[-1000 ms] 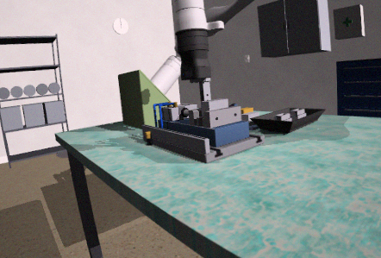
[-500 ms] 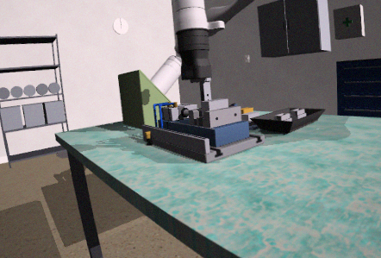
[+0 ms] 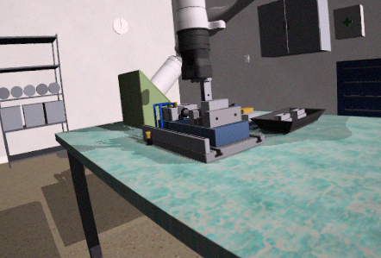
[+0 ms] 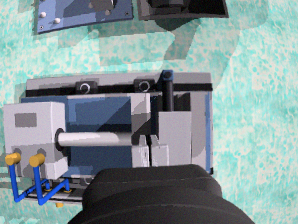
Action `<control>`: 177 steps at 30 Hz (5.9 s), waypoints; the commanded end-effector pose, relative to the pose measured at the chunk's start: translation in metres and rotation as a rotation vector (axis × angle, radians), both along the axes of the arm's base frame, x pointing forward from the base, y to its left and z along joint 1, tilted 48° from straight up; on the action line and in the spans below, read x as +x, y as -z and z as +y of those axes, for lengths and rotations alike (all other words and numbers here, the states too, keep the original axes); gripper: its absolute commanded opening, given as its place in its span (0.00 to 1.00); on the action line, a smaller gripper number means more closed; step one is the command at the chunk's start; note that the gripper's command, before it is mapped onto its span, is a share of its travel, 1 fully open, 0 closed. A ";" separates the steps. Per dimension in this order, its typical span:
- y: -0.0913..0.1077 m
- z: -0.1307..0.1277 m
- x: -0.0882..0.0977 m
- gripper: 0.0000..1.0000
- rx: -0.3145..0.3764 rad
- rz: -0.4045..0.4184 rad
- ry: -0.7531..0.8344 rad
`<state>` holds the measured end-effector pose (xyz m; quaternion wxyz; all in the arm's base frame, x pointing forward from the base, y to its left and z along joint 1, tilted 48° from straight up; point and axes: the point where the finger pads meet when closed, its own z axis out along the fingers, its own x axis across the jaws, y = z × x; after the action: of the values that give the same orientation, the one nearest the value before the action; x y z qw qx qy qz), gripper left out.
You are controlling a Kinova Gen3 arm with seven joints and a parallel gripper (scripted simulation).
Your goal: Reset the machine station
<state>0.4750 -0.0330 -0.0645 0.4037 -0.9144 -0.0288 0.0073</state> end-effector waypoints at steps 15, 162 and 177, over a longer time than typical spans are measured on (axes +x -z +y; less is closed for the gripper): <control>-0.001 0.002 0.006 0.00 0.004 0.004 0.004; -0.053 -0.055 -0.003 0.00 0.005 0.005 0.005; -0.053 -0.055 -0.003 0.00 0.005 0.005 0.005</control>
<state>0.4719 -0.0857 -0.0134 0.4069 -0.9129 -0.0308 0.0070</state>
